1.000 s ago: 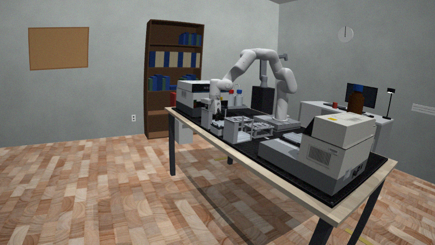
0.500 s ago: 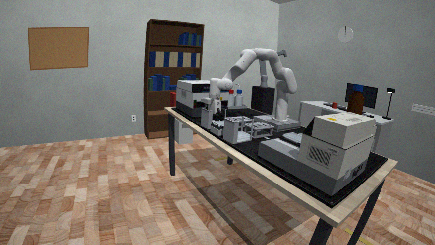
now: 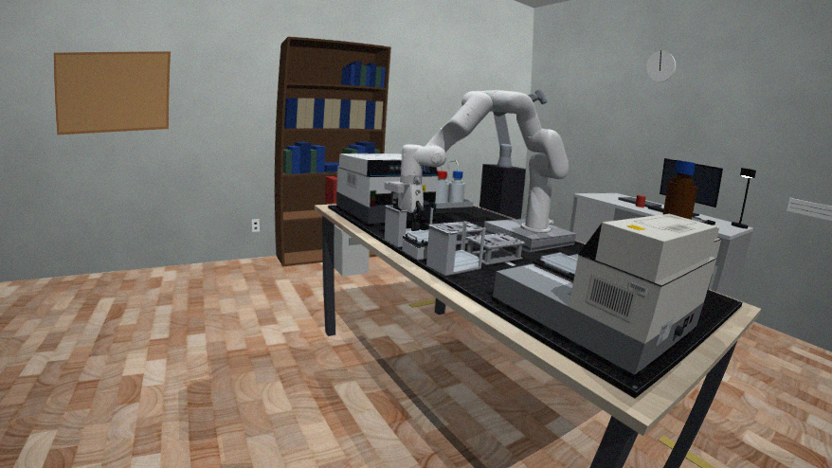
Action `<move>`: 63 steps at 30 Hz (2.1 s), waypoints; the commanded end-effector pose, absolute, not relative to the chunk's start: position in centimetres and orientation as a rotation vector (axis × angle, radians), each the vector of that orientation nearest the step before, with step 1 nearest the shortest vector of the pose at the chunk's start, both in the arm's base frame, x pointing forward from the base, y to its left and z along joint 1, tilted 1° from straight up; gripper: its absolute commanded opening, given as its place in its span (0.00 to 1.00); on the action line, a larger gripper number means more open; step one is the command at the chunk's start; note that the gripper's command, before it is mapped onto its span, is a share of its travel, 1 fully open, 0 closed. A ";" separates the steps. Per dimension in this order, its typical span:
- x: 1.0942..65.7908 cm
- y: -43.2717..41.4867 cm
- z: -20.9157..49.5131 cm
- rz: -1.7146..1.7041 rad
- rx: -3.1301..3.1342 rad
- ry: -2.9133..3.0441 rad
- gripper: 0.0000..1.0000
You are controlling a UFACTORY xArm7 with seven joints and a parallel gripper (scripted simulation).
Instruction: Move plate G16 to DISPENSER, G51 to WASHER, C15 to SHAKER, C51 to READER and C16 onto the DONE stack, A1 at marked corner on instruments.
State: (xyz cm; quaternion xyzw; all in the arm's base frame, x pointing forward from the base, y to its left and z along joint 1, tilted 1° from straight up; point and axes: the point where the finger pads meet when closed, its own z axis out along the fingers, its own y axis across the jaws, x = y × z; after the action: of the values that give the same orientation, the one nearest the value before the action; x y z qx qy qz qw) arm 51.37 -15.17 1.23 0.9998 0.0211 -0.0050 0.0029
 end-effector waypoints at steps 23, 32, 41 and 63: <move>51.6 -15.2 4.5 -0.008 3.134 0.066 1.00; 51.6 -15.2 5.7 -0.008 3.134 0.066 1.00; 51.6 -15.2 6.7 -0.008 3.134 0.066 1.00; 51.6 -15.2 9.3 -0.007 3.134 0.066 1.00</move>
State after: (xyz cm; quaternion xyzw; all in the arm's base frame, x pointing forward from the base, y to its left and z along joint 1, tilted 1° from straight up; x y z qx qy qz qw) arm 51.43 -15.12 8.58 0.9998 0.0211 -0.0052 0.0029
